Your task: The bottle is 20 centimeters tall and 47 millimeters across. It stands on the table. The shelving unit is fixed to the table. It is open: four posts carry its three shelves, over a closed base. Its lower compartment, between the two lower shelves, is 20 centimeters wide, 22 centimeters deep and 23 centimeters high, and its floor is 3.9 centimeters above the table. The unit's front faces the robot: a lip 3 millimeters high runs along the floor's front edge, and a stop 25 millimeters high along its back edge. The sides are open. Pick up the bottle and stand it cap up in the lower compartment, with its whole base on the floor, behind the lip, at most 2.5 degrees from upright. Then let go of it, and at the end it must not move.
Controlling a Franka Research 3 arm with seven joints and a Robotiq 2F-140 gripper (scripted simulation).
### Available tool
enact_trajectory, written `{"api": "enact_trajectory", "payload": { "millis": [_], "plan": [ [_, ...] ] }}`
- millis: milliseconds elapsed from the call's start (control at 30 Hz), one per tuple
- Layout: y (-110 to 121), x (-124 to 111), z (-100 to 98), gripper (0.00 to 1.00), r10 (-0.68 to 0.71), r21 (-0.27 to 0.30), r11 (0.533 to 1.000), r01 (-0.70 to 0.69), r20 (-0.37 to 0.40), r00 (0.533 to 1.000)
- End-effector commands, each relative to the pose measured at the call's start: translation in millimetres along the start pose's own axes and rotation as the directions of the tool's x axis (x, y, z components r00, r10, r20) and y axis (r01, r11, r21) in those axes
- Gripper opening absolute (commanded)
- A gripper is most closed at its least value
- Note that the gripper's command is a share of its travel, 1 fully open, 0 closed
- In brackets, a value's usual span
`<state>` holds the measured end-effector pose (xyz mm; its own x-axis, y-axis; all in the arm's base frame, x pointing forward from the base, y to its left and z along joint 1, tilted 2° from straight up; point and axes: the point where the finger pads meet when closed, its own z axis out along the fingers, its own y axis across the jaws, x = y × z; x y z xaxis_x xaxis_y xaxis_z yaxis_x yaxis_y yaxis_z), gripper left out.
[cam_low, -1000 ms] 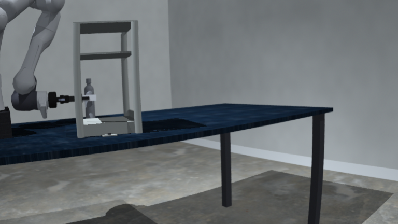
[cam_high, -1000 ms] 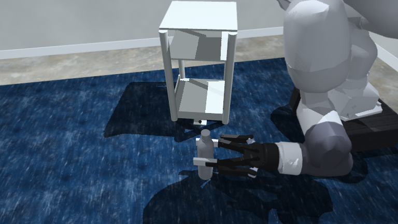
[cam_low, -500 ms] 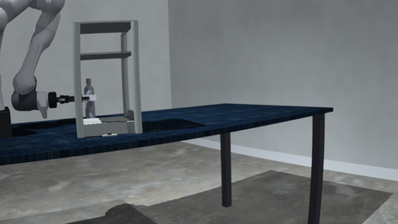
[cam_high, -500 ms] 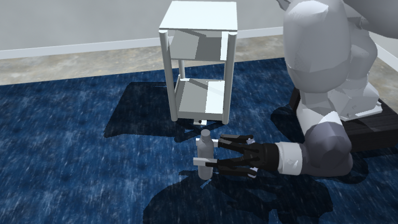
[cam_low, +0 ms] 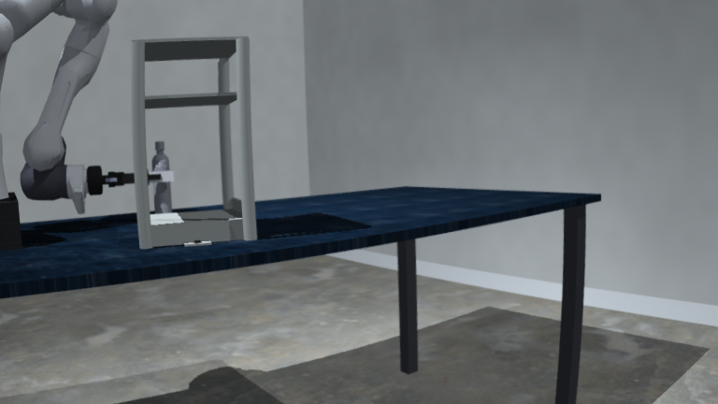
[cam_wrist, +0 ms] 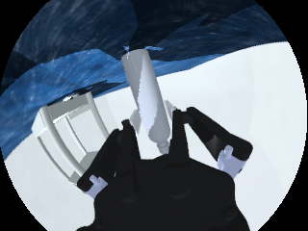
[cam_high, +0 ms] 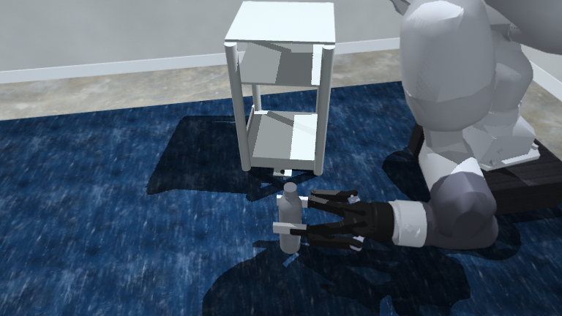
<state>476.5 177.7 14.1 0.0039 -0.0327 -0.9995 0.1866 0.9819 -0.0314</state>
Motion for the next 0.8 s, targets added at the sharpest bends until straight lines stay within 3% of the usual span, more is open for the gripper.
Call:
{"api": "enact_trajectory", "payload": {
  "millis": [0,333,367,767],
  "plan": [
    [1.7,-0.5,0.3,0.39,0.006,-0.004,1.000,-0.006,0.004,1.000],
    [1.7,-0.5,0.3,0.39,0.006,-0.004,1.000,-0.006,0.004,1.000],
    [1.7,-0.5,0.3,0.00,0.006,-0.004,1.000,-0.006,0.004,1.000],
    [1.7,-0.5,0.3,0.00,0.006,-0.004,1.000,-0.006,0.004,1.000]
  ]
}}
